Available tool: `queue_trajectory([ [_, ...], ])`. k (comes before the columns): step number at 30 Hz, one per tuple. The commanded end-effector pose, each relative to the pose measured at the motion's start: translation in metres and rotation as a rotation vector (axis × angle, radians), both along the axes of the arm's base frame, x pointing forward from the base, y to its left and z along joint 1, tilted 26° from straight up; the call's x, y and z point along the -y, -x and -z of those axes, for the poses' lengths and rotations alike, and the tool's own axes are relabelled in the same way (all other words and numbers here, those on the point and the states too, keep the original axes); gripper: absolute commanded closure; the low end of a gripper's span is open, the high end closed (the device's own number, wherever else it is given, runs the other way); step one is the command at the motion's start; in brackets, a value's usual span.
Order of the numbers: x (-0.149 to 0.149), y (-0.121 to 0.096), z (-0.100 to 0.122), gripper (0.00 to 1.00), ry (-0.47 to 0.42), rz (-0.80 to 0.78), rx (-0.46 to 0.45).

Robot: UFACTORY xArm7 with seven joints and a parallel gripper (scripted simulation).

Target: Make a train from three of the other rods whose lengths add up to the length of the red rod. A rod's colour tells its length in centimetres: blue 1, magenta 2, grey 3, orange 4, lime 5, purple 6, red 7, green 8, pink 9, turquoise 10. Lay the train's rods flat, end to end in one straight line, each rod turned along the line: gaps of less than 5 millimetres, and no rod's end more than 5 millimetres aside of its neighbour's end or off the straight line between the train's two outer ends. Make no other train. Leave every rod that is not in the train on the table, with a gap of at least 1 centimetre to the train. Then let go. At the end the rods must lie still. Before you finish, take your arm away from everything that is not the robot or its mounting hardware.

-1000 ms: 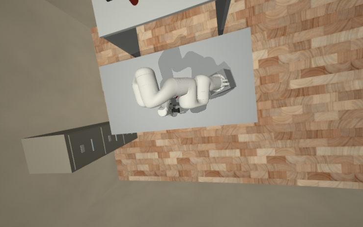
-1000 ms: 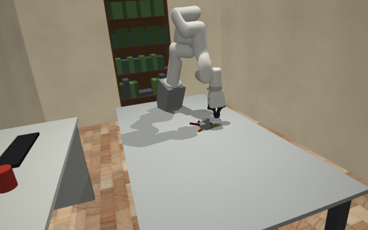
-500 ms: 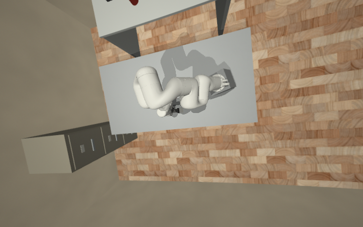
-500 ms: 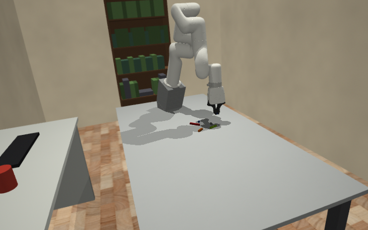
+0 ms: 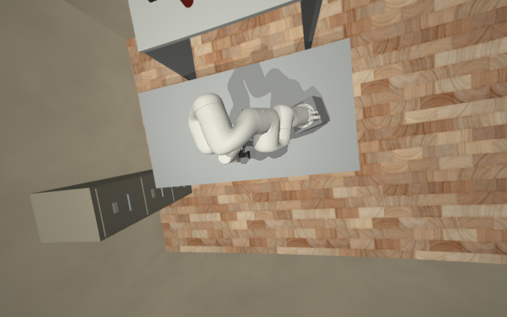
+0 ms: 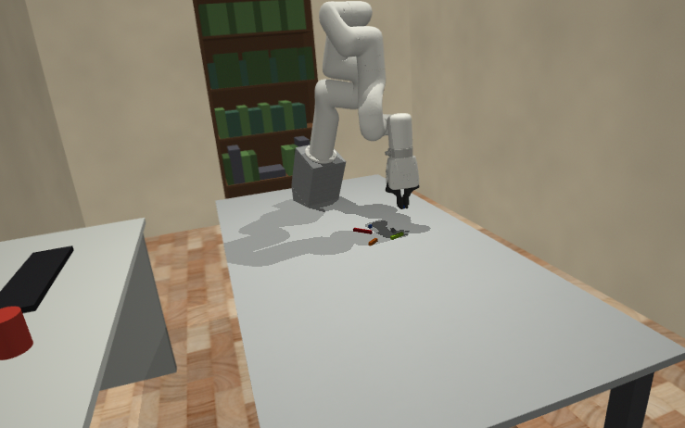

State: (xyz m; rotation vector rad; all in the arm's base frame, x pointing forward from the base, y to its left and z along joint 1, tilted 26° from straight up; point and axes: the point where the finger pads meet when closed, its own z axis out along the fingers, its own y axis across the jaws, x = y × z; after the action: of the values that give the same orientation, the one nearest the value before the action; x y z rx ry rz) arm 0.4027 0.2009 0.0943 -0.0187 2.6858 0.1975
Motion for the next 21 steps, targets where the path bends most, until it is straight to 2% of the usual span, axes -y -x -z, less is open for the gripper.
queue_trajectory([
  [1,0.000,0.001,-0.006,0.96,-0.004,-0.008,-0.028],
  [21,0.002,0.007,-0.019,0.96,-0.004,-0.008,-0.028],
])
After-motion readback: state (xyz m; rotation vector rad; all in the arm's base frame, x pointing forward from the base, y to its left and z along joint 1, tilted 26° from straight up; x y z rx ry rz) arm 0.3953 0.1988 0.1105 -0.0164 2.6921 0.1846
